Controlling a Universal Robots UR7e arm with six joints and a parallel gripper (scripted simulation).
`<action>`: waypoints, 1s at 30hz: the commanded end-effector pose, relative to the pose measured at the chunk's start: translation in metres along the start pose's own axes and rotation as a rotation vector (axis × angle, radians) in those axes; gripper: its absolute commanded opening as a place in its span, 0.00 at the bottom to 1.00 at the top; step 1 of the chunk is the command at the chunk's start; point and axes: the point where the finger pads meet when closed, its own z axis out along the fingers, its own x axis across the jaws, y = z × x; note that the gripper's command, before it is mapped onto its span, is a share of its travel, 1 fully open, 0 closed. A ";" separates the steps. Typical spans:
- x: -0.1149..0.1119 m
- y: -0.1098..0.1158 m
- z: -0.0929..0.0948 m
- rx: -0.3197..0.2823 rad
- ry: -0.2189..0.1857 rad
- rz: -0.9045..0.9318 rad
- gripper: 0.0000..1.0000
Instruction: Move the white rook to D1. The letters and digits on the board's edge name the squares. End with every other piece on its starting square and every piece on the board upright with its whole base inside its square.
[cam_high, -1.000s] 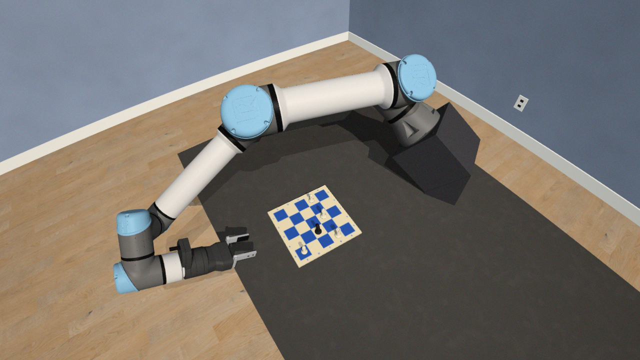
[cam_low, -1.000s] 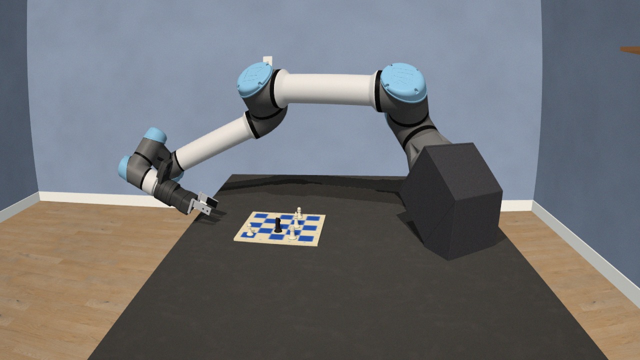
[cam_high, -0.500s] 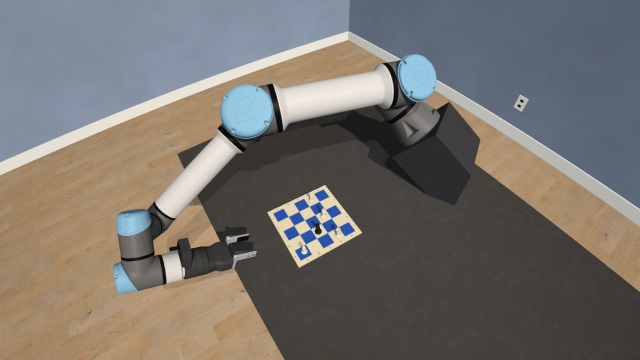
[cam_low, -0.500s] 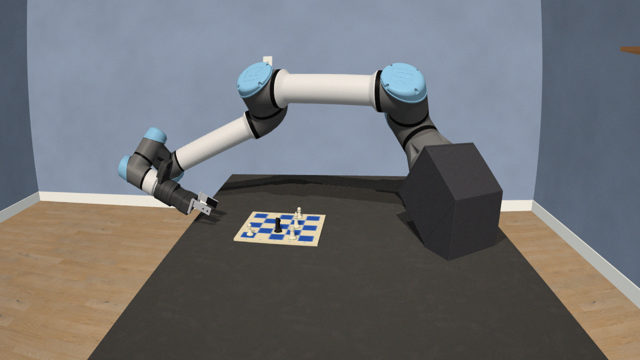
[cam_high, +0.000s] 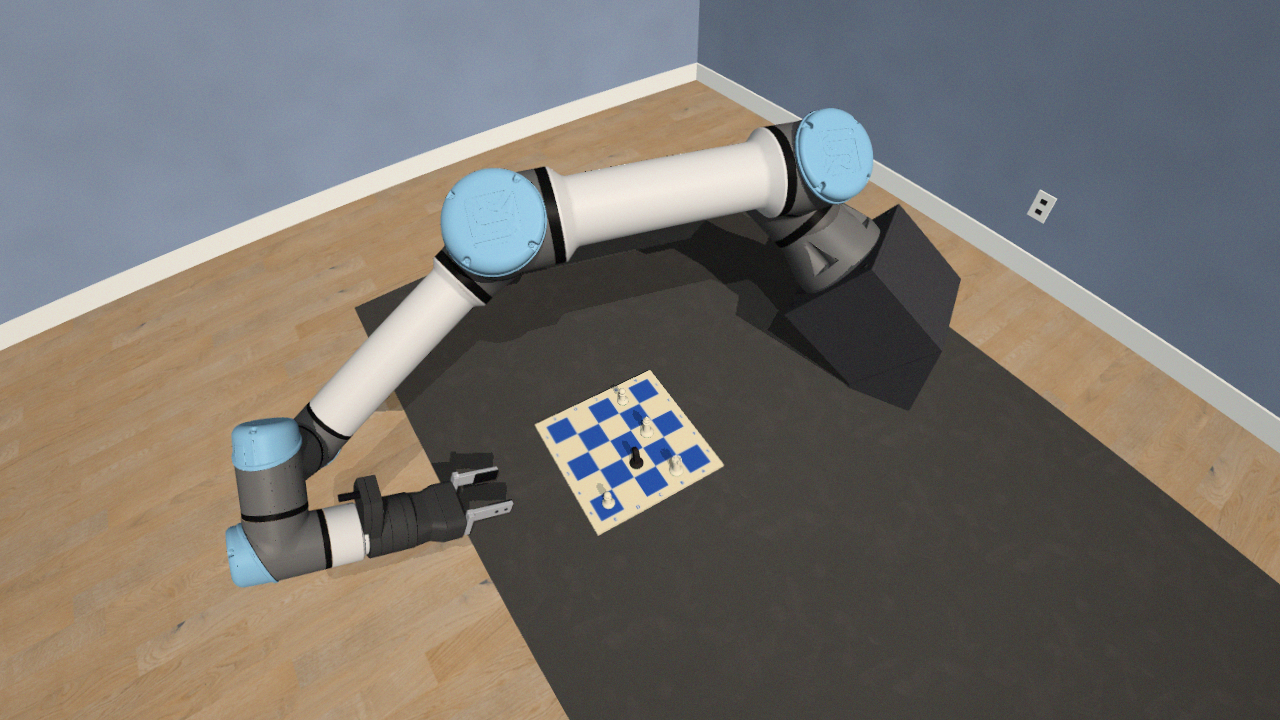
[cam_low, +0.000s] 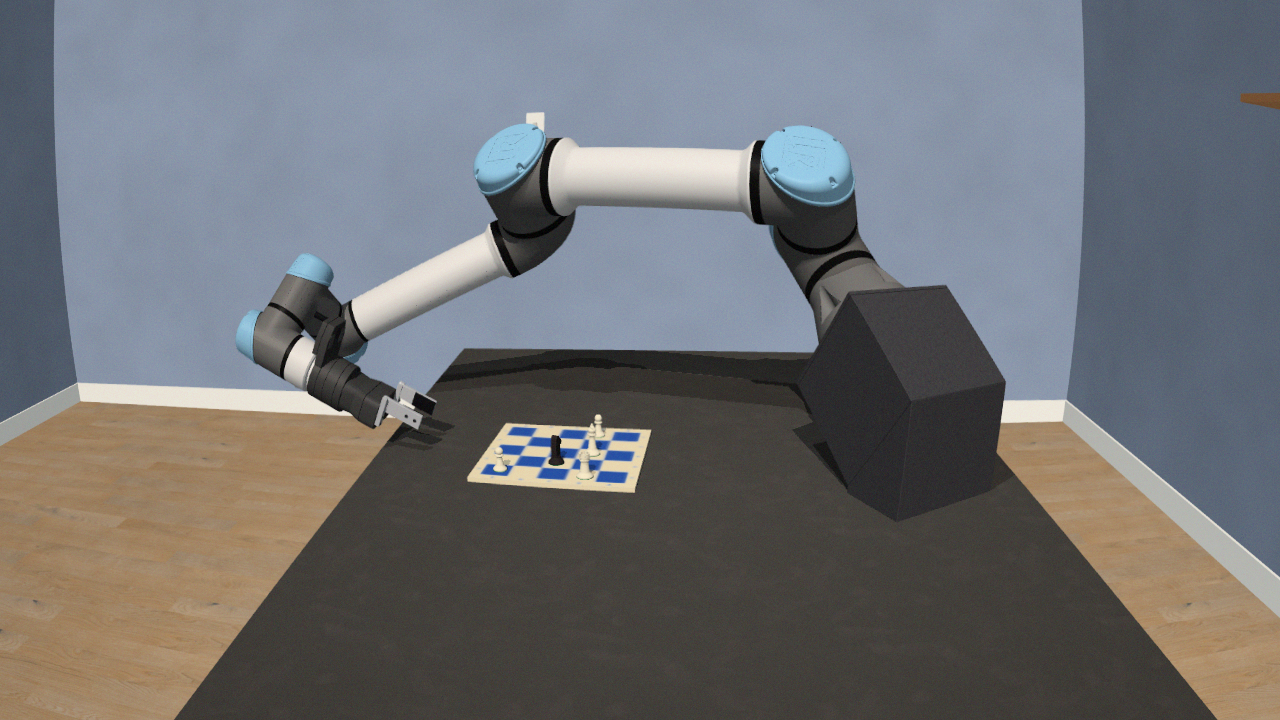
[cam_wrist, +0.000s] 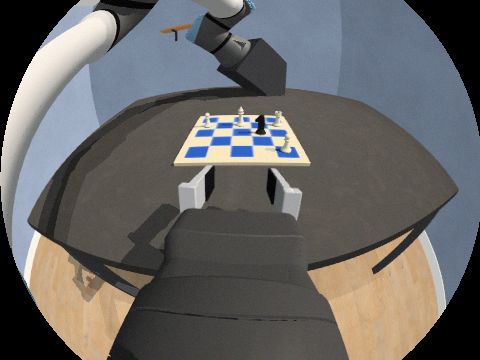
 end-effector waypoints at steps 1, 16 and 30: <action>0.000 -0.021 -0.010 -0.003 -0.001 -0.002 1.00; -0.004 -0.082 -0.040 -0.007 0.003 0.000 1.00; -0.002 -0.078 -0.037 -0.012 0.001 -0.003 1.00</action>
